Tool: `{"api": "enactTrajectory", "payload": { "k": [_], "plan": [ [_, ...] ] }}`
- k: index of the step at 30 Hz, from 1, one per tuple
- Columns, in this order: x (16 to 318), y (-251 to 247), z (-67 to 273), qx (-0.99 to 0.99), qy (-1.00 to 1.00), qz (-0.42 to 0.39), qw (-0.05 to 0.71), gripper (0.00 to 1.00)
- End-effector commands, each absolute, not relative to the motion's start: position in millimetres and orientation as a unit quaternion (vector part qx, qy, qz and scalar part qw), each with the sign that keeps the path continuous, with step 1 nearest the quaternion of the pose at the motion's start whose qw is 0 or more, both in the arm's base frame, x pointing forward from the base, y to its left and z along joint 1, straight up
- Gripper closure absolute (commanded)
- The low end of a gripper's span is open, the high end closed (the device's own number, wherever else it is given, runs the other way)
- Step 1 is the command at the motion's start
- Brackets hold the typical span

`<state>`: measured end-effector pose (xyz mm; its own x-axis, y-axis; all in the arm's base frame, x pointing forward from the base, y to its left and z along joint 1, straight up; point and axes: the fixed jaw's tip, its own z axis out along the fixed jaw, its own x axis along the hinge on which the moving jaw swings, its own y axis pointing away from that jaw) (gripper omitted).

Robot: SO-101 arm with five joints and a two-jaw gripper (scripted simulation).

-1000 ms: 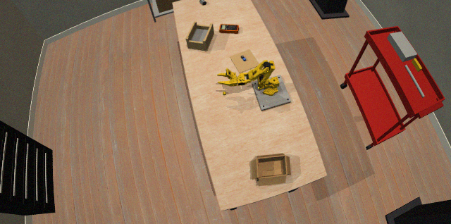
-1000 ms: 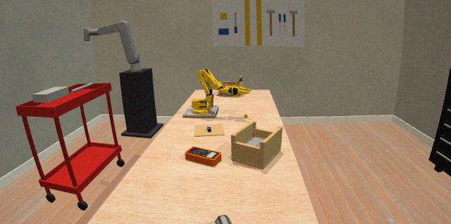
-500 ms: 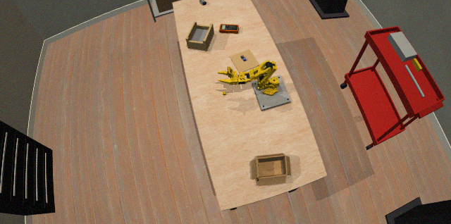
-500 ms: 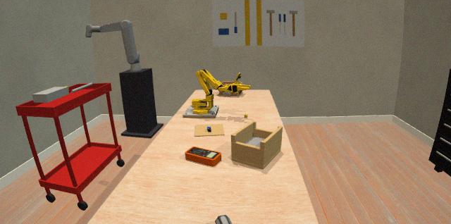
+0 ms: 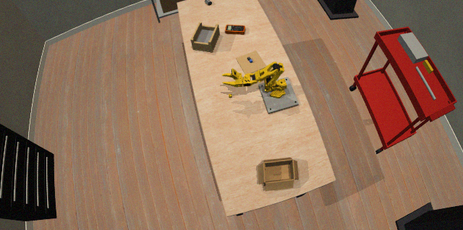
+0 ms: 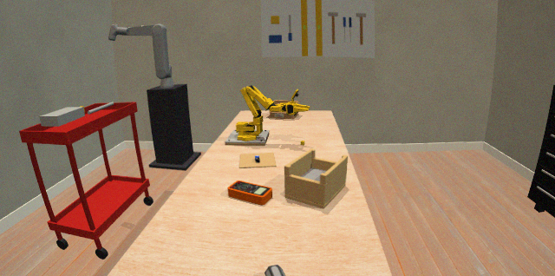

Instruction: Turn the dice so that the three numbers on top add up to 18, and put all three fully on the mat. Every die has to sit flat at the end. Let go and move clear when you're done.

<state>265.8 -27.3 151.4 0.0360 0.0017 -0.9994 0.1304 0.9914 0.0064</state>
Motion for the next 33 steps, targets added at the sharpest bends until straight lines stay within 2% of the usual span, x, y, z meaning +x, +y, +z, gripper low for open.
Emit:
{"api": "enactTrajectory", "payload": {
  "k": [1, 12, 23, 33],
  "plan": [
    [272, -29, 149, 0.055, 0.709, -0.040, 0.702, 0.75],
    [287, -29, 143, 0.060, 0.759, -0.032, 0.648, 0.75],
    [301, -28, 136, 0.069, 0.832, -0.020, 0.550, 0.75],
    [300, -26, 133, 0.076, 0.881, -0.012, 0.466, 0.75]
  ]
}}
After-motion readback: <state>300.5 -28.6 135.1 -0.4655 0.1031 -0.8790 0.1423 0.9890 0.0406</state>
